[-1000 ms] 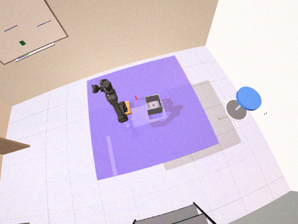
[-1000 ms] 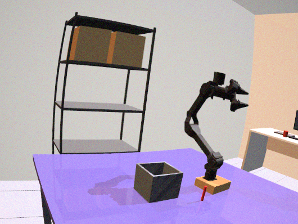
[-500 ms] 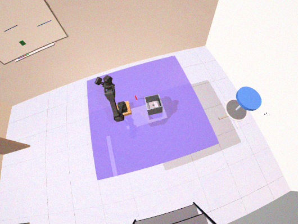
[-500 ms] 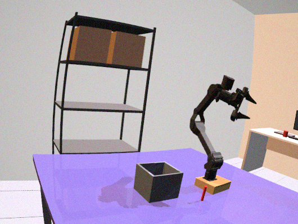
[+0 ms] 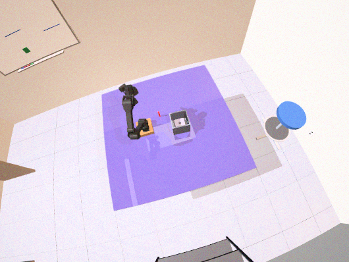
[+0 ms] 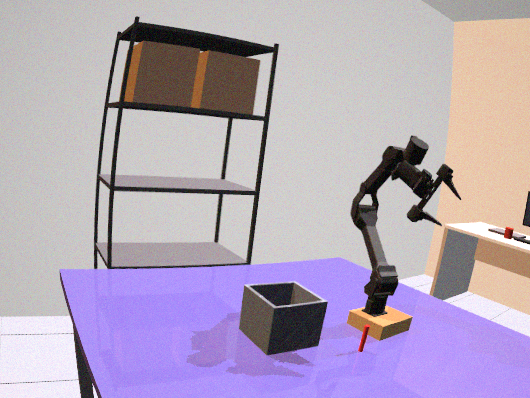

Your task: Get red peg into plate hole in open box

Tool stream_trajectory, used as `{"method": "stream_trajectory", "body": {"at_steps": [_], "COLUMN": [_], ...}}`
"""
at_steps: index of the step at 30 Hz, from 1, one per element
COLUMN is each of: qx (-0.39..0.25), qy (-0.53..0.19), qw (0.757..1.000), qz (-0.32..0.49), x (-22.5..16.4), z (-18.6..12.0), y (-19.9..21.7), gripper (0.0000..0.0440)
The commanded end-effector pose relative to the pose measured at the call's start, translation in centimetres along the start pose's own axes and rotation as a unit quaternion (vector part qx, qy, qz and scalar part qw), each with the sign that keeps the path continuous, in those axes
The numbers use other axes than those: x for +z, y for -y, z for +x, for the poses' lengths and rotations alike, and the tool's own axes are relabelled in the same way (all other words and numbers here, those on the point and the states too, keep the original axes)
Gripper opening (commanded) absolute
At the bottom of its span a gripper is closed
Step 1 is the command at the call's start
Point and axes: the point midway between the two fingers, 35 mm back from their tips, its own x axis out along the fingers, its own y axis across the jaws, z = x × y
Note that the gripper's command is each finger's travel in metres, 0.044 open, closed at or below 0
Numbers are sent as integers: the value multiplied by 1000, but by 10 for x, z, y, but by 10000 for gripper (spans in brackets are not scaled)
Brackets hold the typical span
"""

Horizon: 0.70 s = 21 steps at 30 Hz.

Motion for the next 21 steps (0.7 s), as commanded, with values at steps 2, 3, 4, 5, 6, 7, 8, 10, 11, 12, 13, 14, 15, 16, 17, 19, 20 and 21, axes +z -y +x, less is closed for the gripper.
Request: {"method": "stream_trajectory", "body": {"at_steps": [2,3,4,5,6,7,8,10,11,12,13,14,15,16,17,19,20,21], "qx": [-40,-47,-55,-62,-69,-76,-83,-97,-104,-111,-117,-124,-130,-137,-143,-155,-161,-167], "qy": [22,28,34,41,47,54,60,73,80,87,94,100,107,114,121,135,142,149], "qw": [997,995,994,992,989,986,983,976,973,968,964,959,954,949,943,931,924,918], "qz": [63,78,92,107,121,135,149,178,192,206,220,234,248,261,275,302,315,328], "x": [16,19,23,27,30,34,38,45,49,52,56,60,63,67,71,78,81,85], "z": [13,15,17,19,21,23,25,28,29,31,32,34,35,36,37,39,40,41], "y": [14,17,20,23,26,29,33,39,43,46,50,53,57,61,64,72,76,81], "gripper": [440,440,440,440,440,440,440,440,440,440,440,440,440,440,440,440,440,440]}}
